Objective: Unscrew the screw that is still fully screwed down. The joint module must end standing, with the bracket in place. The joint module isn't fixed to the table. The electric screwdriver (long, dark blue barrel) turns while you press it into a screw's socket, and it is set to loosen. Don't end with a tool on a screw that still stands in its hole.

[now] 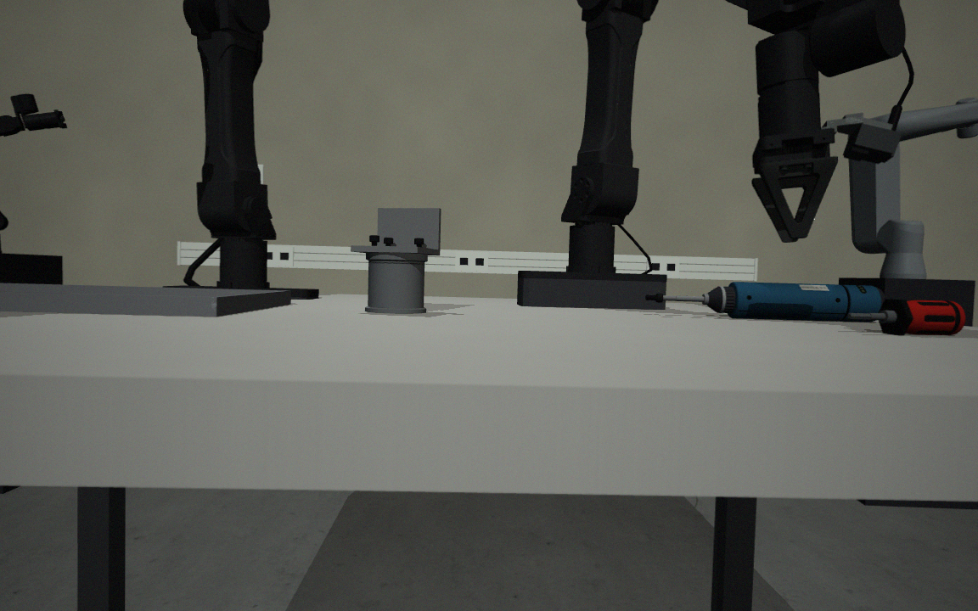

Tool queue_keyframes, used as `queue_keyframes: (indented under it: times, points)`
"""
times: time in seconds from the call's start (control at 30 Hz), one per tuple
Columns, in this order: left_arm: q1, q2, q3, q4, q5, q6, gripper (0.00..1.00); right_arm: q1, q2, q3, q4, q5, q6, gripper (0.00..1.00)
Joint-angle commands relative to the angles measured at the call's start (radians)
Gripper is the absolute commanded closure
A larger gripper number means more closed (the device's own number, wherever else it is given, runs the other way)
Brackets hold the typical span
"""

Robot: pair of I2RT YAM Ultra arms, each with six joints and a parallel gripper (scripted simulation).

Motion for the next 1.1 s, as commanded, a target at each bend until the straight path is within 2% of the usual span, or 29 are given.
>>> queue_keyframes:
  times: [0.0,0.17,0.57,0.73,1.07]
  points:
    - [-0.064,-0.033,0.048,0.036,-0.055,0.08,0.35,0.009,-0.018,0.036,0.011,0.006,0.011,0.14]
    - [-0.055,-0.019,0.048,0.04,-0.057,0.087,0.35,0.009,-0.018,0.036,0.011,0.006,0.011,0.14]
    - [-0.31,-0.08,0.088,0.089,-0.155,0.256,0.35,0.009,-0.018,0.036,0.011,0.006,0.011,0.14]
    - [-0.3,-0.063,0.089,0.094,-0.156,0.263,0.35,0.009,-0.018,0.036,0.011,0.006,0.011,0.14]
    - [-0.519,-0.125,0.116,0.133,-0.238,0.398,0.35,0.009,-0.018,0.036,0.011,0.006,0.011,0.14]
